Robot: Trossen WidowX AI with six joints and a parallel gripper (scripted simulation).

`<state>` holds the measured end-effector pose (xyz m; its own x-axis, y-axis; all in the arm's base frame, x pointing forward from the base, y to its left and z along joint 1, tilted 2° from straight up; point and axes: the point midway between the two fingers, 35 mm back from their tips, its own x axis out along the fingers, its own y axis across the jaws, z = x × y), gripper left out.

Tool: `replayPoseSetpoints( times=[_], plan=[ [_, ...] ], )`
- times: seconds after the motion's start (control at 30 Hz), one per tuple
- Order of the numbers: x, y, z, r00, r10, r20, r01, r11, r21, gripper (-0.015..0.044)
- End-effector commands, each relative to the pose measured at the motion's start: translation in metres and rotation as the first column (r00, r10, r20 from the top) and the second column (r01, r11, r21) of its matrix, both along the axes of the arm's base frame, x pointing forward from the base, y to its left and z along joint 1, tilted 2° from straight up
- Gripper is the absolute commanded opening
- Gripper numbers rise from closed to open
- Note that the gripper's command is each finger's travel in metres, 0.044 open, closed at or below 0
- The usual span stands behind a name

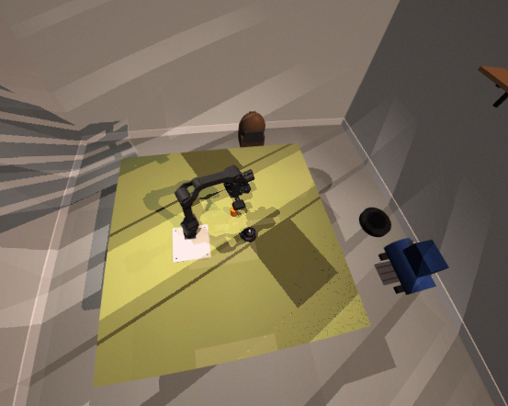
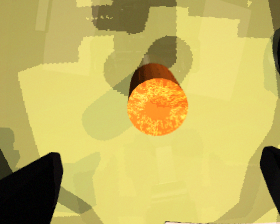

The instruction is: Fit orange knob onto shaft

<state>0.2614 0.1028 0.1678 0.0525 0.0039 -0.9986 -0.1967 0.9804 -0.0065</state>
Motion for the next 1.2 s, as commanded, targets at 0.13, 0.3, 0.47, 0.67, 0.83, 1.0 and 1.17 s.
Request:
replayPoseSetpoints(
  times=[0.13, 0.3, 0.47, 0.67, 0.83, 1.0, 1.17],
  plan=[
    [-0.001, 0.000, 0.000, 0.514, -0.858, -0.025, 0.858, 0.513, 0.039, 0.0440],
    [-0.001, 0.000, 0.000, 0.514, -0.858, -0.025, 0.858, 0.513, 0.039, 0.0440],
    [-0.001, 0.000, 0.000, 0.514, -0.858, -0.025, 0.858, 0.513, 0.039, 0.0440],
    [-0.001, 0.000, -0.002, 0.514, -0.858, -0.025, 0.858, 0.513, 0.039, 0.0440],
    [0.000, 0.000, -0.035, 0.514, -0.858, -0.025, 0.858, 0.513, 0.039, 0.0440],
    [0.002, -0.001, -0.045, 0.514, -0.858, -0.025, 0.858, 0.513, 0.039, 0.0440],
    [0.004, -0.001, -0.051, 0.514, -0.858, -0.025, 0.858, 0.513, 0.039, 0.0440]
  ],
)
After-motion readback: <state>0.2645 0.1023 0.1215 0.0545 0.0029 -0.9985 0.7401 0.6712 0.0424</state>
